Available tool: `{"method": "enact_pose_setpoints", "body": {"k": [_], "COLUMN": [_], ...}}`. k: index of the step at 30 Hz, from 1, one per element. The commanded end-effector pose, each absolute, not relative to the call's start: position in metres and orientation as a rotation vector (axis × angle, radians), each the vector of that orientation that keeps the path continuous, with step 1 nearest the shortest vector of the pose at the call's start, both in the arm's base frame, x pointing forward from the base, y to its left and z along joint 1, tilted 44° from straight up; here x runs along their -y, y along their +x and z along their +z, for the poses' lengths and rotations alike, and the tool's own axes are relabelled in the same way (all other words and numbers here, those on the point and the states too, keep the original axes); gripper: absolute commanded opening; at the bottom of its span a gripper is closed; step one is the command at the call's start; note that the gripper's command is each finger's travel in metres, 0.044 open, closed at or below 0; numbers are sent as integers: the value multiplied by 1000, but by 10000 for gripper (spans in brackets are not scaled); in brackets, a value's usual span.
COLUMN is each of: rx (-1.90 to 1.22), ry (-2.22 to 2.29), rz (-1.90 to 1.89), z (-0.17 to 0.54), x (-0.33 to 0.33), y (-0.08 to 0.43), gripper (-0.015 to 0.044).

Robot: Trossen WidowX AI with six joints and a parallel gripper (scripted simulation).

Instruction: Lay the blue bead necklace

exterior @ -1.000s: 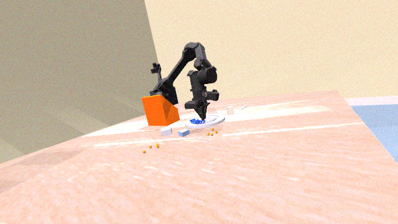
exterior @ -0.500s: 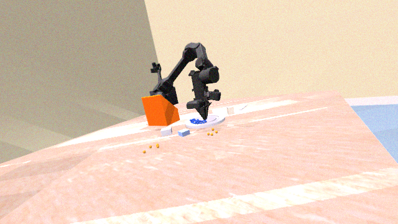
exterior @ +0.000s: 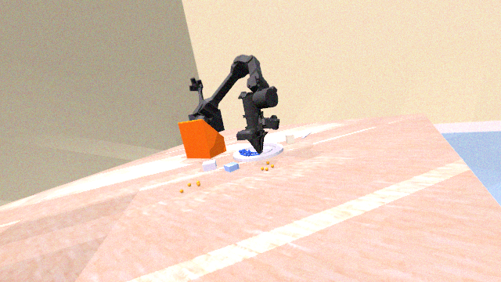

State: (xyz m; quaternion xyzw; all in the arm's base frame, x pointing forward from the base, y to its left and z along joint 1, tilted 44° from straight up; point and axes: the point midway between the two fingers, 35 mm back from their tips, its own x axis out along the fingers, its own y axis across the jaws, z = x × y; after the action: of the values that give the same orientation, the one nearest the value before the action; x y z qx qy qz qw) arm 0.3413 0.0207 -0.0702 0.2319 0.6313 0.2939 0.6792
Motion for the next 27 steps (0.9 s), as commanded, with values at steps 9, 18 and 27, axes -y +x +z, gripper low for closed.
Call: {"method": "enact_pose_setpoints", "body": {"k": [9,18,27], "rx": [-1418,-1425,-1426], "ry": [521,528,529], "rz": [660,659,659], "z": [-70,-62,-60], "x": [-21,-13,-12], "y": [341,339,337], "gripper": [236,440,440]}}
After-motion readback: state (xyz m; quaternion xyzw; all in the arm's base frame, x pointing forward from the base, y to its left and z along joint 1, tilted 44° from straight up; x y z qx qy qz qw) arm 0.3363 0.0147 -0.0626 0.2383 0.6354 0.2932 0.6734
